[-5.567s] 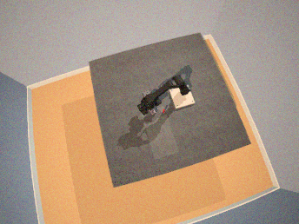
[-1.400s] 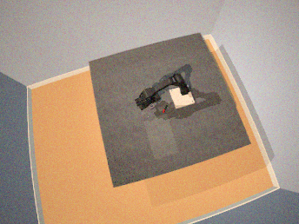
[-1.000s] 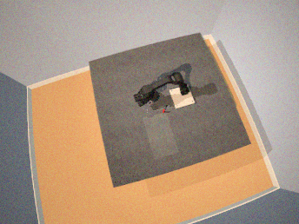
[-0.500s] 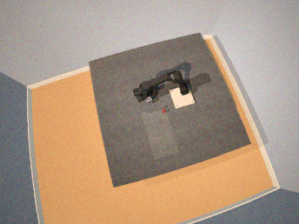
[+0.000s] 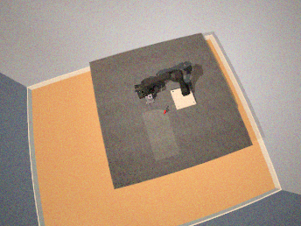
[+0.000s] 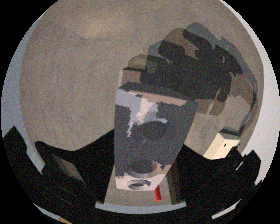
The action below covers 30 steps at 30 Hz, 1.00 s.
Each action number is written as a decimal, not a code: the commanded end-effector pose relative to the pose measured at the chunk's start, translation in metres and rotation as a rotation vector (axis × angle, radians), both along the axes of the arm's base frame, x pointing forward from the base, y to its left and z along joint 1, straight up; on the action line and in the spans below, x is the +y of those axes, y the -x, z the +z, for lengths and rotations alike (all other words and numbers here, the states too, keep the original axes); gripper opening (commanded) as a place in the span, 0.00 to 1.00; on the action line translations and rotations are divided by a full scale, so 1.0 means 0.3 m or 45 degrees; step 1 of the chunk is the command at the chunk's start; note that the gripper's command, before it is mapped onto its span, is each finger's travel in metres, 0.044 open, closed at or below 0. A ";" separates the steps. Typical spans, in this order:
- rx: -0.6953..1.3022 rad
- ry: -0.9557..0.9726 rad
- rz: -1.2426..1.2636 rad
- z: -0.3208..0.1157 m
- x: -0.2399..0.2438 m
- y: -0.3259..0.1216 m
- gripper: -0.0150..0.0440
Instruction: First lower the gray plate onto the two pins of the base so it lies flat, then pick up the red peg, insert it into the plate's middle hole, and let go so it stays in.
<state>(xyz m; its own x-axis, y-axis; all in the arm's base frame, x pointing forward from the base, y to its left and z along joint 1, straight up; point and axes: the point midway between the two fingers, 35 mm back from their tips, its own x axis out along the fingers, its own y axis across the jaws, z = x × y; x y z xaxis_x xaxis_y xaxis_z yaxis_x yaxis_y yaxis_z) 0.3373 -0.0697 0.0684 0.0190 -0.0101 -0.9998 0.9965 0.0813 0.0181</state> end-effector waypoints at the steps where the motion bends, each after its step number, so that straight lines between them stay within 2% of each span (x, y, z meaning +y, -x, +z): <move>1: -0.013 -0.003 0.004 0.003 -0.003 -0.002 0.25; 19: -0.013 -0.003 0.004 0.007 -0.001 -0.005 0.25; 30: -0.013 -0.003 0.004 -0.047 -0.001 -0.007 0.25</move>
<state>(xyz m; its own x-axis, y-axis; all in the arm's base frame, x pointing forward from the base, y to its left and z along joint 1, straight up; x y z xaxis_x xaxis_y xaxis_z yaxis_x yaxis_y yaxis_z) 0.3392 -0.0708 0.0590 0.0322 -0.0124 -0.9994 0.9961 0.0827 0.0311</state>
